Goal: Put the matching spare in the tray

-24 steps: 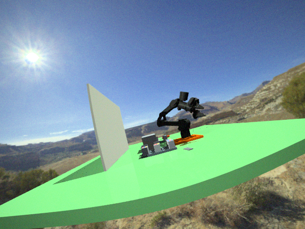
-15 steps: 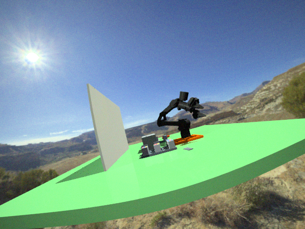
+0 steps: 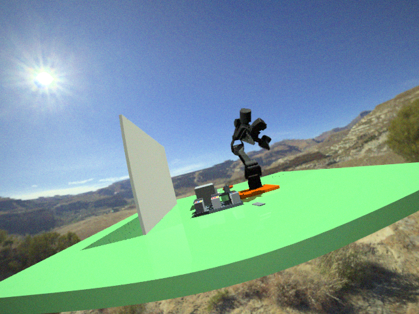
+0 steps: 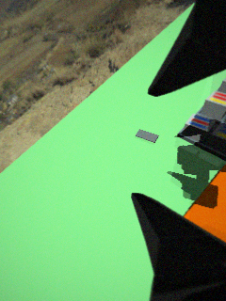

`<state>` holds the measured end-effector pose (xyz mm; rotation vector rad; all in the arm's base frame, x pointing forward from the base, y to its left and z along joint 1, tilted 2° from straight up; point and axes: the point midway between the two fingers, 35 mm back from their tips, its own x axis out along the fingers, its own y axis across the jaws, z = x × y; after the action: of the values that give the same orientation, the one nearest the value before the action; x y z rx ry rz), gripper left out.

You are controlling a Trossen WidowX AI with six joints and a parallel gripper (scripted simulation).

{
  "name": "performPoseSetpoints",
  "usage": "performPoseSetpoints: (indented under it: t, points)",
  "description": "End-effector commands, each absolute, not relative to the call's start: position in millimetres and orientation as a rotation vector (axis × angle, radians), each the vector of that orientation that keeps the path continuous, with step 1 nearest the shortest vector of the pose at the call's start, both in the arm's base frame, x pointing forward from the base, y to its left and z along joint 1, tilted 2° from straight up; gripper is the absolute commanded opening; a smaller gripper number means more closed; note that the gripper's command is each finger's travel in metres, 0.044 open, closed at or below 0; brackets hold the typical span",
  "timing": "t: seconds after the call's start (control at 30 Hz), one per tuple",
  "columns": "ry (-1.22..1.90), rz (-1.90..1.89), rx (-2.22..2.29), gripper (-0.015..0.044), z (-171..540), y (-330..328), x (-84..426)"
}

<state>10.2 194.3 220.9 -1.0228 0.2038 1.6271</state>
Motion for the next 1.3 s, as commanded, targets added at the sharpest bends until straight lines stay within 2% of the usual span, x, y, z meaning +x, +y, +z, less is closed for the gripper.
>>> performPoseSetpoints:
  t: [0.0, 0.4, 0.77, 1.03, 1.27]
  points:
    - [0.378, 1.468, -0.986, 0.044, 232, 202, 44]
    - [0.933, 0.848, -0.691, 0.044, 257, 182, 193]
    - [1.28, 0.274, -0.282, 0.044, 248, 73, 319]
    - [1.455, -0.079, 0.033, 0.044, 225, -39, 361]
    - [1.459, -0.087, 0.04, 0.044, 225, -42, 361]
